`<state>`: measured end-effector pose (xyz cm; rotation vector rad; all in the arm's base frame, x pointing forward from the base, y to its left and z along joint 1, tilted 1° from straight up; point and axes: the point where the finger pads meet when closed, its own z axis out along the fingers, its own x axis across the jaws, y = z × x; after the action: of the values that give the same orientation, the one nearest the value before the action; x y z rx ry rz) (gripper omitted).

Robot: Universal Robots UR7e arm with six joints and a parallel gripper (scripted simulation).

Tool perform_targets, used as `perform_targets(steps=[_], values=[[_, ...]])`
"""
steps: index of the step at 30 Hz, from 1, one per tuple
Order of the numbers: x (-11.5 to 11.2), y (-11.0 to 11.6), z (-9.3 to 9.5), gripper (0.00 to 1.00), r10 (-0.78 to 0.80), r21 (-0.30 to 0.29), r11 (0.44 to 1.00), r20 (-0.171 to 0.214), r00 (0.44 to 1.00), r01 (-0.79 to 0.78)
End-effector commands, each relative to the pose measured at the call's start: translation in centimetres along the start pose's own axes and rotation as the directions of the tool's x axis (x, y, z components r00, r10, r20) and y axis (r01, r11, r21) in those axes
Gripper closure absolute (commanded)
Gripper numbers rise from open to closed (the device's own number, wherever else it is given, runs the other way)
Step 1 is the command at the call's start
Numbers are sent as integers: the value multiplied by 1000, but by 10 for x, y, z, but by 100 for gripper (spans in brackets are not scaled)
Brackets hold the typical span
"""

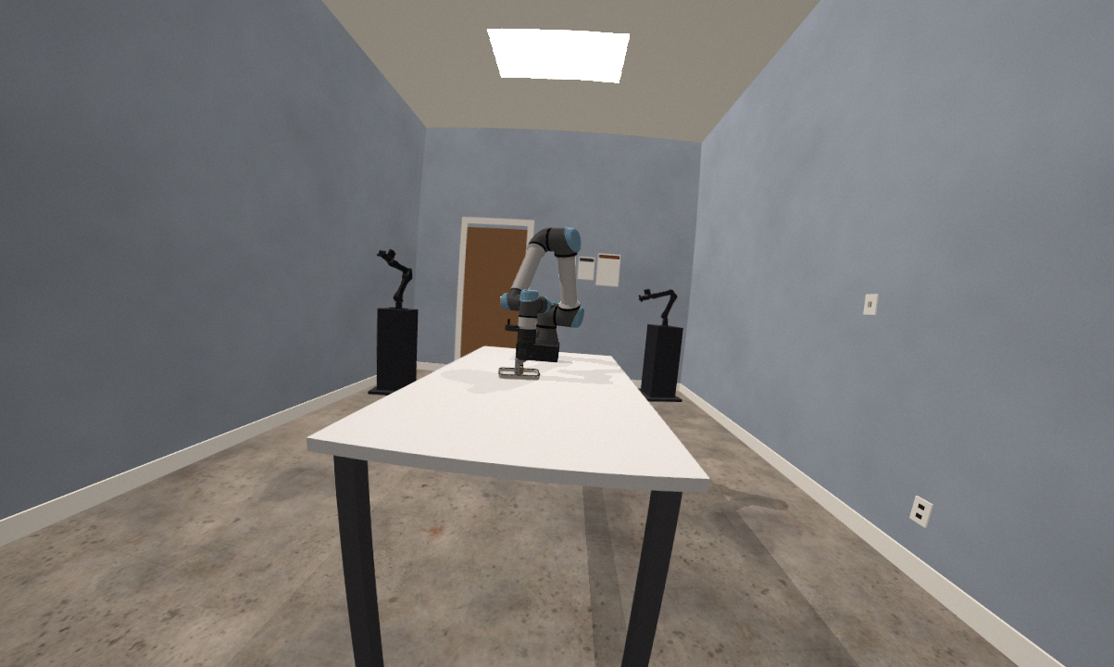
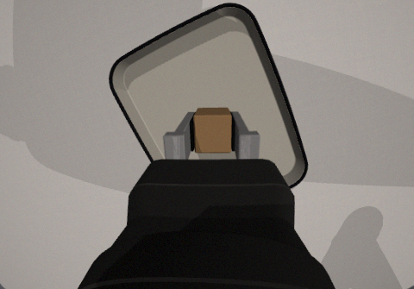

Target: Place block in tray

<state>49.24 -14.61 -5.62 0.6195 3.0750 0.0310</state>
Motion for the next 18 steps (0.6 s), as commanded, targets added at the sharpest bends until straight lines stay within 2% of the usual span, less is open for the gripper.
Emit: perform_targets(steps=[1,18], values=[[0,1,0,100,-1,1,1000,0,1000,1],[1,1,3,100,-1,1,1000,-2,1000,1]])
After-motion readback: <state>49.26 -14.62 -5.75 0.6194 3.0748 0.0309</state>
